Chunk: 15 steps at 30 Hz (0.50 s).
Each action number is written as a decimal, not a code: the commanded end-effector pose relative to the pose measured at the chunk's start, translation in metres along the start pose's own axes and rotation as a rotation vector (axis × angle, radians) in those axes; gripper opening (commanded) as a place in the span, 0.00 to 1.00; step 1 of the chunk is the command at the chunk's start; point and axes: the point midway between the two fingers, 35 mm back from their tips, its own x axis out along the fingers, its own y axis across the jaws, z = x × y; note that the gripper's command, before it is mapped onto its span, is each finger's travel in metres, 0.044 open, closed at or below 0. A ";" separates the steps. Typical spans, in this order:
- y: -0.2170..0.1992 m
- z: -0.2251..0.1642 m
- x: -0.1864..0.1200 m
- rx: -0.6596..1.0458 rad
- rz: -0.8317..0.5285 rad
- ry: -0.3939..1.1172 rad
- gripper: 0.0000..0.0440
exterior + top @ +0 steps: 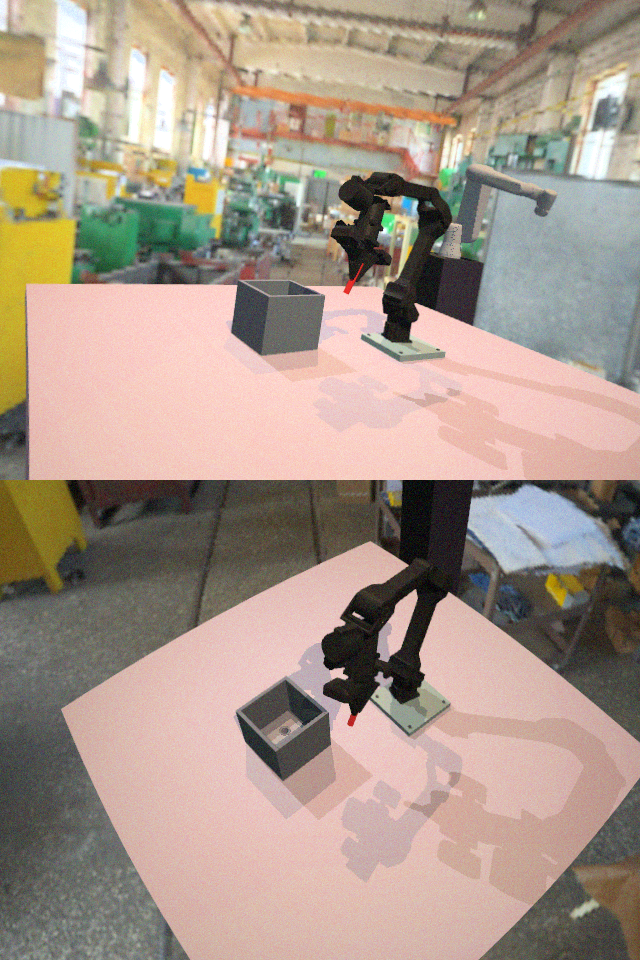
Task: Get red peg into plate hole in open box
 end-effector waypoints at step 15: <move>0.010 0.066 -0.012 0.100 -0.048 -0.129 0.00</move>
